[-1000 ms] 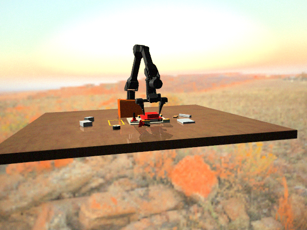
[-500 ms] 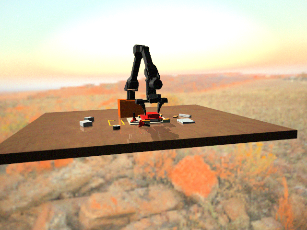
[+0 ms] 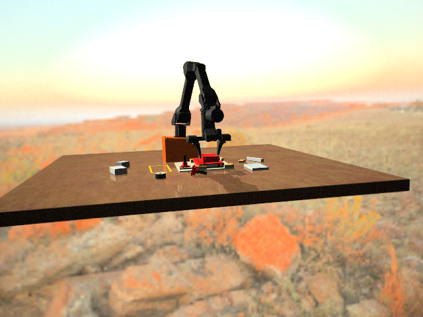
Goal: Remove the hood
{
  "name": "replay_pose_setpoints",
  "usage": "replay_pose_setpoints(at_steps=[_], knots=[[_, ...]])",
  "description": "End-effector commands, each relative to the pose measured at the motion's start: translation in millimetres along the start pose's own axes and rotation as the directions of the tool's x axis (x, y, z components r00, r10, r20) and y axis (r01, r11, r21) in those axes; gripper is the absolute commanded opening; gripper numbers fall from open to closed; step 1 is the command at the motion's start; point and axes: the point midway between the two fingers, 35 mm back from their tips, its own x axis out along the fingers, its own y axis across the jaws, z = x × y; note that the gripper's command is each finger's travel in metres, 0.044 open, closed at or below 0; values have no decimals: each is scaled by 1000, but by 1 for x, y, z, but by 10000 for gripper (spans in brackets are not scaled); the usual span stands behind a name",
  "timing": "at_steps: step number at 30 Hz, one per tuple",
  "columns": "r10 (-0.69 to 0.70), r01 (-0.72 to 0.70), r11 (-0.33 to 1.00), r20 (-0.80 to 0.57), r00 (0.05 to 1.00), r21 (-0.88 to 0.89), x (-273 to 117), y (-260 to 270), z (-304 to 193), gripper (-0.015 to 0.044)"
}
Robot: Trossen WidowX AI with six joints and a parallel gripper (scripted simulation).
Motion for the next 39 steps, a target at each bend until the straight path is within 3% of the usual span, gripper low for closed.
replay_pose_setpoints(at_steps=[1,33,39], knots=[[1,-1,1000,3,1000,-1,-4,0,1,0],[0,0,1000,3,1000,-1,-26,0,1,0],[0,0,1000,3,1000,-1,-55,1,1,0]])
